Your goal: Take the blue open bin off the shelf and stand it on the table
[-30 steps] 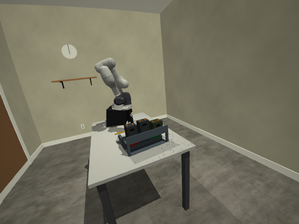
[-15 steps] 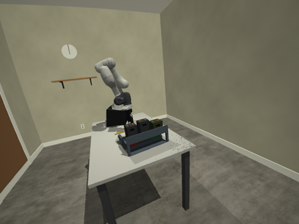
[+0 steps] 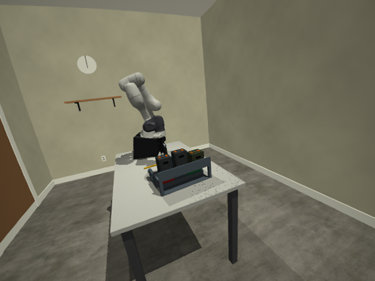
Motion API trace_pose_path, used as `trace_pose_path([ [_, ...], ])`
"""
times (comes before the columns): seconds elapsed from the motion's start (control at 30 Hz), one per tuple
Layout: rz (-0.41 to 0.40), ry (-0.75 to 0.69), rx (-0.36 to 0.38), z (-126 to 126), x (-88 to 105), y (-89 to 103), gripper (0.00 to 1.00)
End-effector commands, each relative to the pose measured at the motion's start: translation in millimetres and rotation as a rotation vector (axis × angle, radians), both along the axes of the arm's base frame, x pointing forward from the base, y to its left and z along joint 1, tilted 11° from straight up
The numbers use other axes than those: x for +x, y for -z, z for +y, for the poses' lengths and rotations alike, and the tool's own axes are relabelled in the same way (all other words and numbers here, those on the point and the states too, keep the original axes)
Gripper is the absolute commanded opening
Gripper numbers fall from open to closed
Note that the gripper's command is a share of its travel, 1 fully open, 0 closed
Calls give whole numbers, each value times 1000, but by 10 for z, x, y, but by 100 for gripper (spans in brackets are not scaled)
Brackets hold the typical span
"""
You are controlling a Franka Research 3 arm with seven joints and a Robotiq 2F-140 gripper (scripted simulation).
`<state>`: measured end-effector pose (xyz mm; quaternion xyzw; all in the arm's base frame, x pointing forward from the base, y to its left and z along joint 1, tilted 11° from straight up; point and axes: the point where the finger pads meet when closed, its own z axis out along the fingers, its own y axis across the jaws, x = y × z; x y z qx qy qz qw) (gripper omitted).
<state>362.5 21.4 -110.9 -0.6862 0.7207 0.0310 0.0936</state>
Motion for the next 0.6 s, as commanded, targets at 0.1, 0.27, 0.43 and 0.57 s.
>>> trace_pose_path([
  [0.1,0,-1,0,0,1,0,57],
  [0.27,0,-1,0,0,1,0,57],
  [0.43,0,1,-1,-13,-7,-78,57],
  [0.57,2,11,-2,-68,-36,-392,57],
])
